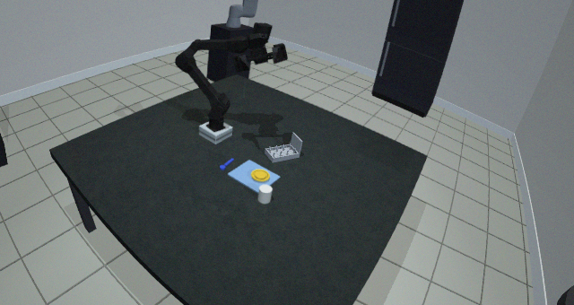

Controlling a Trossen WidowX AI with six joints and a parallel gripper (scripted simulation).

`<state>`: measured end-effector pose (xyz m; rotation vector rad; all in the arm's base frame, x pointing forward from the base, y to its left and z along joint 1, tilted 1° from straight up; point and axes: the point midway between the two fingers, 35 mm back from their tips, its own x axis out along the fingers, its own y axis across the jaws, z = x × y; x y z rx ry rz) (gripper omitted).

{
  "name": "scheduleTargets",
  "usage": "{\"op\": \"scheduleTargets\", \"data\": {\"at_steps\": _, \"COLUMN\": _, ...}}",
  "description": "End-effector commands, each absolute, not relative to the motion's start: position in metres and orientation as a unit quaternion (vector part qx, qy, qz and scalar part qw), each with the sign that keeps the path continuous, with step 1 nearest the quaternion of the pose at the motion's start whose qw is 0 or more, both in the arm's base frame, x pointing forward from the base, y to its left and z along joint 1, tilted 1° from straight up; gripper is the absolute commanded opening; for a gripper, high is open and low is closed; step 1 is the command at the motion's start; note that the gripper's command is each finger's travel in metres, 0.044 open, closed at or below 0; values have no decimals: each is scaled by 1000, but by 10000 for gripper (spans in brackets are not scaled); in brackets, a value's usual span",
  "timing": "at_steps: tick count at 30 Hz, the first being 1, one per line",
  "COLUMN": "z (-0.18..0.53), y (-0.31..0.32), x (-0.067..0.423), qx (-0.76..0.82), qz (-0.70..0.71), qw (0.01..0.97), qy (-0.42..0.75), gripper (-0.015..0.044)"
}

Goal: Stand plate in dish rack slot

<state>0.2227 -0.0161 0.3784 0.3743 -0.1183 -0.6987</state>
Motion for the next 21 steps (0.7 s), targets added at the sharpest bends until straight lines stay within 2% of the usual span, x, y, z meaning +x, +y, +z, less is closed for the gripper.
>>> {"op": "scheduleTargets", "data": {"at_steps": 1, "z": 378, "y": -16, "x": 223, "qx": 180, "qz": -340, "qw": 921, "qy": -56, "gripper": 400}}
{"op": "scheduleTargets", "data": {"at_steps": 21, "z": 310, "y": -1, "x": 313, "qx": -46, "qz": -279, "qw": 944, "qy": 171, "gripper": 400}}
